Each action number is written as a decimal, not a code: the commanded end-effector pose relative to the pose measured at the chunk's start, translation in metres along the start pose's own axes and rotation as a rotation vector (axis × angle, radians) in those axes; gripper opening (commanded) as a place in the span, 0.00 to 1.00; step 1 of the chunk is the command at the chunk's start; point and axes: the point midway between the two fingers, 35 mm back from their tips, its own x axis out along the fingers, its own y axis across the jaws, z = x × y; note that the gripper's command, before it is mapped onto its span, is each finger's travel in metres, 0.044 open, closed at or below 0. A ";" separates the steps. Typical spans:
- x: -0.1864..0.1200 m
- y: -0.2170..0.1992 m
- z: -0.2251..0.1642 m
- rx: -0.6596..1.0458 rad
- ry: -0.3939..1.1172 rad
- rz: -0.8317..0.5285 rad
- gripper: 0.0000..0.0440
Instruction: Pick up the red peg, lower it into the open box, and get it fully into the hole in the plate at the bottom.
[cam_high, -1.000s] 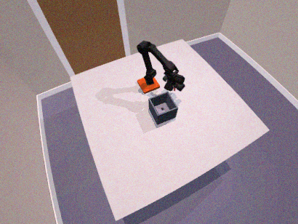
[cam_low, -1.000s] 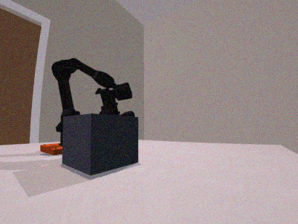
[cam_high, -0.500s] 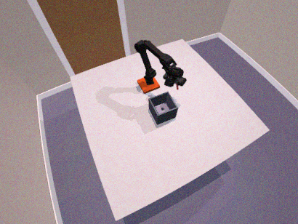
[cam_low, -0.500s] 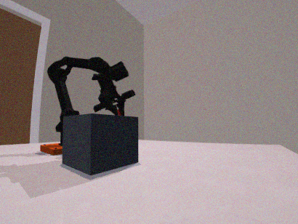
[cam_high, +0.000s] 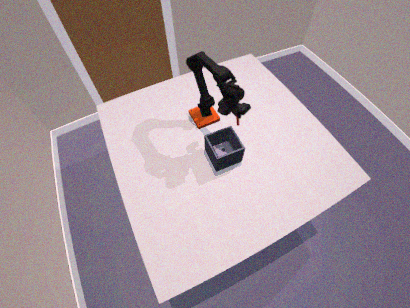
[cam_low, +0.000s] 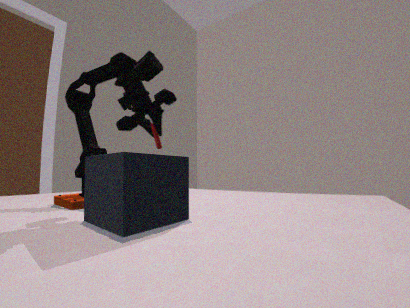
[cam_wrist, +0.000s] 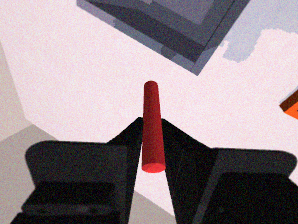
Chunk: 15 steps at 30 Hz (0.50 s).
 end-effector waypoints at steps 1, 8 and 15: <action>-0.008 0.001 0.016 0.013 -0.051 -0.004 0.00; -0.009 -0.006 0.044 0.069 -0.112 -0.066 0.00; -0.005 -0.010 0.068 0.116 -0.132 -0.122 0.00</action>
